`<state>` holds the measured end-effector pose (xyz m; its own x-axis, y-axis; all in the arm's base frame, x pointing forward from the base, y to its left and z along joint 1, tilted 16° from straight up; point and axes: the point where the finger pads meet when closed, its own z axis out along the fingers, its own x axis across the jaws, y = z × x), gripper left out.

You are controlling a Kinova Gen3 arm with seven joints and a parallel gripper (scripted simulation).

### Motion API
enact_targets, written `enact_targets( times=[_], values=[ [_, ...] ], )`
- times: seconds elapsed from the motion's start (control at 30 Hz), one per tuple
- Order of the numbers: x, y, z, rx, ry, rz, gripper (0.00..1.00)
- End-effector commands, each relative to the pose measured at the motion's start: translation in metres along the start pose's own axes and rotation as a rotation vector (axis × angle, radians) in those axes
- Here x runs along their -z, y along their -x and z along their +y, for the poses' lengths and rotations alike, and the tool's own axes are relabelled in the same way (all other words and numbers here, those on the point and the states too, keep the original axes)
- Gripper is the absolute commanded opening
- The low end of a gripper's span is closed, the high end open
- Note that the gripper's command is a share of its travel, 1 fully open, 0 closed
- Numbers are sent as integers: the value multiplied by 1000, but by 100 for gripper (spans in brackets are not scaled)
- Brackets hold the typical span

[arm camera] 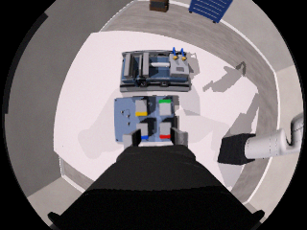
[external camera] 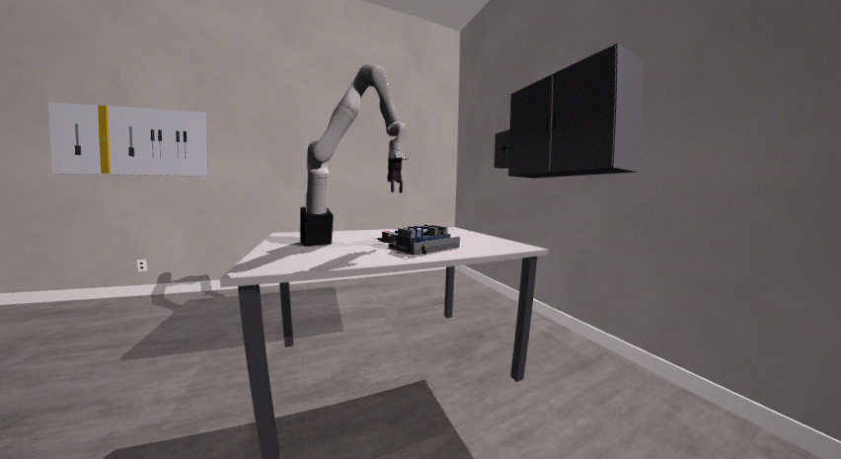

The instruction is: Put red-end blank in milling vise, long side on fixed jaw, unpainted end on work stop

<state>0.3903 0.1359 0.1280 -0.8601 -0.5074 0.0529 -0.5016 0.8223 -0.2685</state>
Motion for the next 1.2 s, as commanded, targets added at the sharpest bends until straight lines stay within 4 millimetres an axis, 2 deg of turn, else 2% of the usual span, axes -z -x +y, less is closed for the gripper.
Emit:
enact_targets(
  times=[0.0,0.03,0.5,1.17],
  values=[
    [8,4,-5,-12,0,-16,100],
    [6,2,-3,-3,0,-6,100],
    [53,5,-32,-12,0,-16,100],
    [52,6,-32,-11,0,-16,100]
  ],
)
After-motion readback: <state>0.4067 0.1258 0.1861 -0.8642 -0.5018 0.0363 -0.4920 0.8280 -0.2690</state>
